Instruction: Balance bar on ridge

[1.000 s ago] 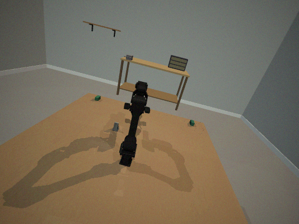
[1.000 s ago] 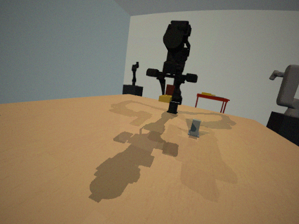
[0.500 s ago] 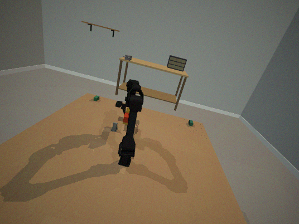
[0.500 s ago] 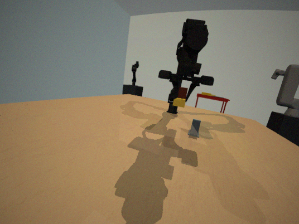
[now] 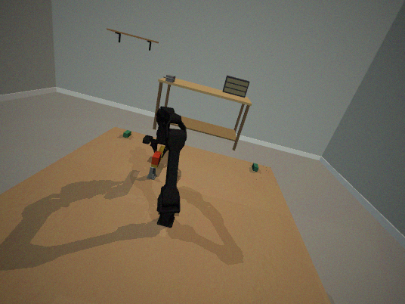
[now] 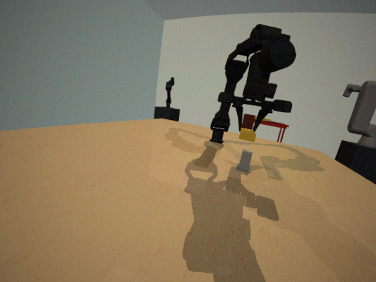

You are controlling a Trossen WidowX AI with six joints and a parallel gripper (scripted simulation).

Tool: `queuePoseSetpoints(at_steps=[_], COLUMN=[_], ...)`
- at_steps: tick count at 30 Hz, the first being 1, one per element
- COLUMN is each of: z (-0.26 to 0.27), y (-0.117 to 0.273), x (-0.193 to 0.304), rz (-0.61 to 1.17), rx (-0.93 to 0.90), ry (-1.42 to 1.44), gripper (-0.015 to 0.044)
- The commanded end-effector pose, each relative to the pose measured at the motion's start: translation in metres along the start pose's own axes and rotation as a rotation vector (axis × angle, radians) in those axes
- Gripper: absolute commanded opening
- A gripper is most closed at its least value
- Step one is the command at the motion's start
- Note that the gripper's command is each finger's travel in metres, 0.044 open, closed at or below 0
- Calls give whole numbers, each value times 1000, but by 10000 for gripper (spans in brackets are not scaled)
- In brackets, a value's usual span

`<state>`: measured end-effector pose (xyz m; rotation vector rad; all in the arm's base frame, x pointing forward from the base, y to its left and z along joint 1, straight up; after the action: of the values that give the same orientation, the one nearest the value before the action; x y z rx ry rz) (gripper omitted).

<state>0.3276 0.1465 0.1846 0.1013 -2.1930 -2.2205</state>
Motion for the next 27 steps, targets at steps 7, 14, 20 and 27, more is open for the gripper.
queuePoseSetpoints(at_steps=[7,14,20,27], z=[17,19,19,18], y=[-3,-13,-23,-35], x=[0,0,0,0], rz=[-1,-1,-1,-1], rx=[-3,-3,-3,-3], ry=[-20,-20,-21,-21], gripper=[0,0,0,0])
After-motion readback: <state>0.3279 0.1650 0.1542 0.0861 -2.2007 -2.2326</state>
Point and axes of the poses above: the point midway between the two fingers, 35 mm back from their tips, its own y axis back along the fingers, its own z axis across the jaws, x = y × z, the point moved 2 cm from there along y, back along the fingers
